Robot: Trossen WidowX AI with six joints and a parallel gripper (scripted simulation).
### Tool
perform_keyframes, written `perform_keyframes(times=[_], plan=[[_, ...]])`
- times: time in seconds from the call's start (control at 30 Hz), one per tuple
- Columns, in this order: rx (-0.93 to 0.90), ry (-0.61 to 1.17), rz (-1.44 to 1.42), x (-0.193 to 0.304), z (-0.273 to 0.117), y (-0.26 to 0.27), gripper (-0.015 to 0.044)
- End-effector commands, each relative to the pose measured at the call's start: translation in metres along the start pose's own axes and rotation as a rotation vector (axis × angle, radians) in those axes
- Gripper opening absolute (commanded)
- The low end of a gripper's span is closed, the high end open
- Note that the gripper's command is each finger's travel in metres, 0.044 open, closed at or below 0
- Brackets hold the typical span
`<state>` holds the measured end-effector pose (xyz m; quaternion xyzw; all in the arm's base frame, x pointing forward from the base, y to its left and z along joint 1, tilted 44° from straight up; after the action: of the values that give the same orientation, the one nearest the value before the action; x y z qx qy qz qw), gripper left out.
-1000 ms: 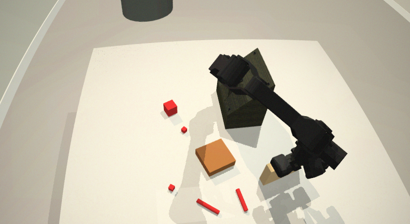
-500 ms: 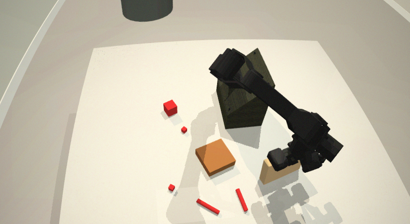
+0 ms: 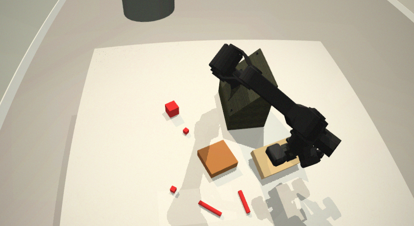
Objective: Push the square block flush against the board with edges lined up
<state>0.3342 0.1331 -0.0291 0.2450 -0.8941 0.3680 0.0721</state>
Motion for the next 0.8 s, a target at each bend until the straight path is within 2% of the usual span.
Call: perform_keyframes(times=[0.0, 0.77], plan=[[-0.003, -0.003, 0.005, 0.001, -0.001, 0.001, 0.0], [-0.003, -0.005, 0.007, -0.035, -0.001, -0.009, 0.0]])
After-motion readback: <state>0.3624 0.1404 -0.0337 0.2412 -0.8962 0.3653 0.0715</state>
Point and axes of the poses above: the point midway between the two fingers, 35 mm back from their tips, its own z axis out along the fingers, its own y axis across the jaws, x = y × z, the point moved 7 cm from there along -z, back along the fingers, and after that the axes turned 14 degrees about -z, right-handed, at the moved point
